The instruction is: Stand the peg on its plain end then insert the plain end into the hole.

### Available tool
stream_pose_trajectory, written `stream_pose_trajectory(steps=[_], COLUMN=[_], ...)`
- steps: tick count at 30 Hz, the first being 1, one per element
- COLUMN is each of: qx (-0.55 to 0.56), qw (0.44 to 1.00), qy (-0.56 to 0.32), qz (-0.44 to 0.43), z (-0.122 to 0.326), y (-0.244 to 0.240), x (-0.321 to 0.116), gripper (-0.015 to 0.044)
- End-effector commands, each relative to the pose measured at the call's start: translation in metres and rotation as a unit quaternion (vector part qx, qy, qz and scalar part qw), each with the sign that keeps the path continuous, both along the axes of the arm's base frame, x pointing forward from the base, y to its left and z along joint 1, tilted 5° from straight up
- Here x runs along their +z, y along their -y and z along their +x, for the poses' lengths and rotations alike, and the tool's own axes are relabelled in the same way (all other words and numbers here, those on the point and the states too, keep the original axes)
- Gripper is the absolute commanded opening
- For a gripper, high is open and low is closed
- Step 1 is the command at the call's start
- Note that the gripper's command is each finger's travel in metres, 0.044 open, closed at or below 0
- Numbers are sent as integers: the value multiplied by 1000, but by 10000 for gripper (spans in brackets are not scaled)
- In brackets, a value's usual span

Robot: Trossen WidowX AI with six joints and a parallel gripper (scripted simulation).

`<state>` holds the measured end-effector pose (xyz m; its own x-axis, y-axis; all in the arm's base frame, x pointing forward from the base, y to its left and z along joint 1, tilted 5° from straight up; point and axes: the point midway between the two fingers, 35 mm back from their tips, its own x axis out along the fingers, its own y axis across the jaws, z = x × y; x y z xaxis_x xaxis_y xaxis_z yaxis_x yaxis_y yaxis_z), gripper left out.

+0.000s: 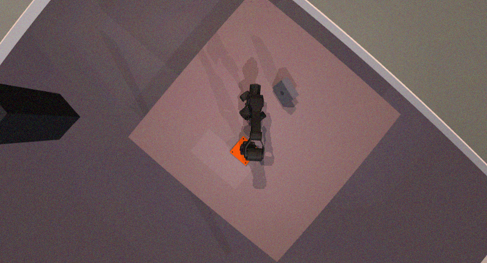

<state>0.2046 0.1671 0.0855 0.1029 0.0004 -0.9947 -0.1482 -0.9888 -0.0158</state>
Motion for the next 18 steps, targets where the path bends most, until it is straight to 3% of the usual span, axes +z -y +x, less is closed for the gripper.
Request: stream_pose_trajectory(steps=[1, 18], qx=[0, 2], qw=[1000, 1000], qy=[3, 2], qz=[3, 5], z=[1, -5], y=[-2, -1], x=[11, 70], gripper=[0, 0])
